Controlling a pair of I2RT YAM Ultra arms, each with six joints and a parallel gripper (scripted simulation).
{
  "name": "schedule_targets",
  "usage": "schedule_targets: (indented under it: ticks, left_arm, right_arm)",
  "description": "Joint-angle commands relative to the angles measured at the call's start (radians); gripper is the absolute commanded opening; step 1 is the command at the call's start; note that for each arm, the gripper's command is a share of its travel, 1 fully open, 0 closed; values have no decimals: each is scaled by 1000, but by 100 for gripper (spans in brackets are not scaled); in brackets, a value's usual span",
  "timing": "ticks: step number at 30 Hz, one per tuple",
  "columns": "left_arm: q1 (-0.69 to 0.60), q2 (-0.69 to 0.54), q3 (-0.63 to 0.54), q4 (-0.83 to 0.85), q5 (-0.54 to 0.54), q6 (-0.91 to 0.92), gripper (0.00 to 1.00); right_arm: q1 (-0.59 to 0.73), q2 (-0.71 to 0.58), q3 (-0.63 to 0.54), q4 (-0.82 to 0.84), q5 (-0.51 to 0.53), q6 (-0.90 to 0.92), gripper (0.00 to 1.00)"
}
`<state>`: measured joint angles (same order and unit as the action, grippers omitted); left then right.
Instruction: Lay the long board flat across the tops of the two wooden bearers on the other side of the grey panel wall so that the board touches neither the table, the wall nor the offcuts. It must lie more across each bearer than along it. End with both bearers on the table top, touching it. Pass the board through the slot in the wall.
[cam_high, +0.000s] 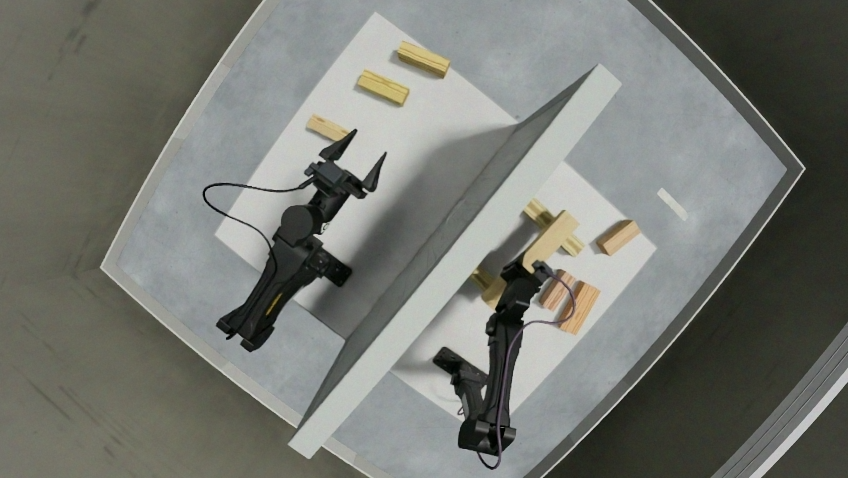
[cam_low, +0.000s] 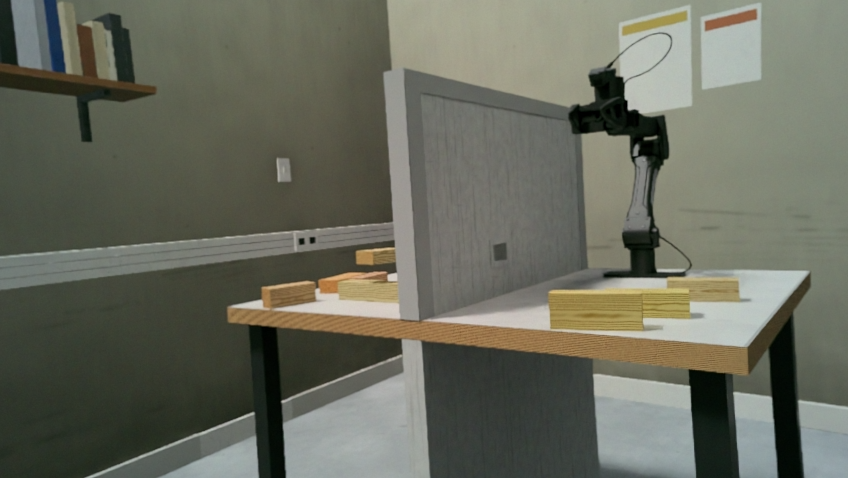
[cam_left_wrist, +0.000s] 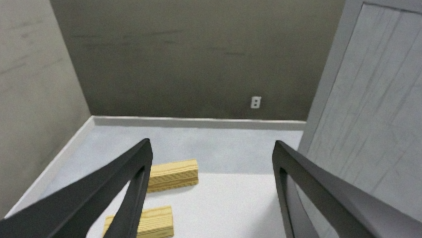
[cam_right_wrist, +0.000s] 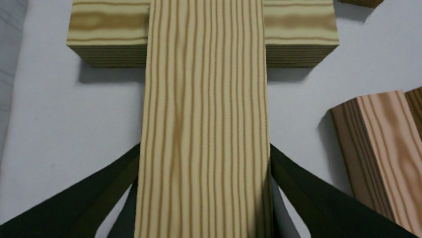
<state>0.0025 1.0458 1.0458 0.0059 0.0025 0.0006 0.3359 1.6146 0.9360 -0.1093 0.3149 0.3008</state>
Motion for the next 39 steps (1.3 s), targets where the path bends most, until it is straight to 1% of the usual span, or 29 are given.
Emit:
schedule_targets:
  ticks: [1,2,4,5,8,10,23,24,25,26,27,28,30,32,37,38,39]
  left_arm:
    - [-14,-2,42,-17,-8,5,74]
    - [-14,-2,42,-17,-8,5,74]
    - [-14,-2,42,-17,-8,5,74]
    - [-14,-2,42,-17,-8,5,74]
    - [-14,-2,42,-17,-8,5,74]
    - [-14,-2,42,-17,-8,5,74]
    - [-14,-2,42,-17,-8,5,74]
    - [-14,-2,42,-17,-8,5,74]
    - [-14,-2,42,-17,-8,5,74]
    - [-14,-2,42,-17,-8,5,74]
    - [-14,-2,42,-17,-8,5,74]
    - [-14,-2,42,-17,-8,5,74]
    - [-14,-2,42,-17,-8,5,74]
    - [-14,-2,42,-17,-8,5,74]
    - [-14,-2,42,-17,-8,5,74]
    - [-14,-2,42,-17,-8,5,74]
    - [-14,-2,42,-17,-8,5,74]
  right_arm:
    - [-8,-29,39,72,17,-13,0]
    - [-16,-16,41,66,0,-15,0]
    - [2,-16,41,65,9,-13,0]
    - [-12,-4,43,59,-10,-15,0]
    - [-18,8,44,52,-8,-11,0]
    - [-4,-22,44,51,-1,-9,0]
    - [-13,-21,48,32,-8,2,0]
    - [-13,23,42,53,-8,4,0]
    - [-13,11,38,59,-9,5,0]
    - [-14,4,-4,64,-9,5,0]
    - [-13,-3,-16,70,-9,4,0]
    - [-13,-24,8,59,-8,3,0]
    - [-13,-24,8,59,-8,3,0]
    - [-12,35,-35,93,-8,6,0]
    - [-12,3,-25,125,-7,5,0]
    - [-12,45,-22,133,-8,7,0]
    - [-12,31,-32,141,-8,7,0]
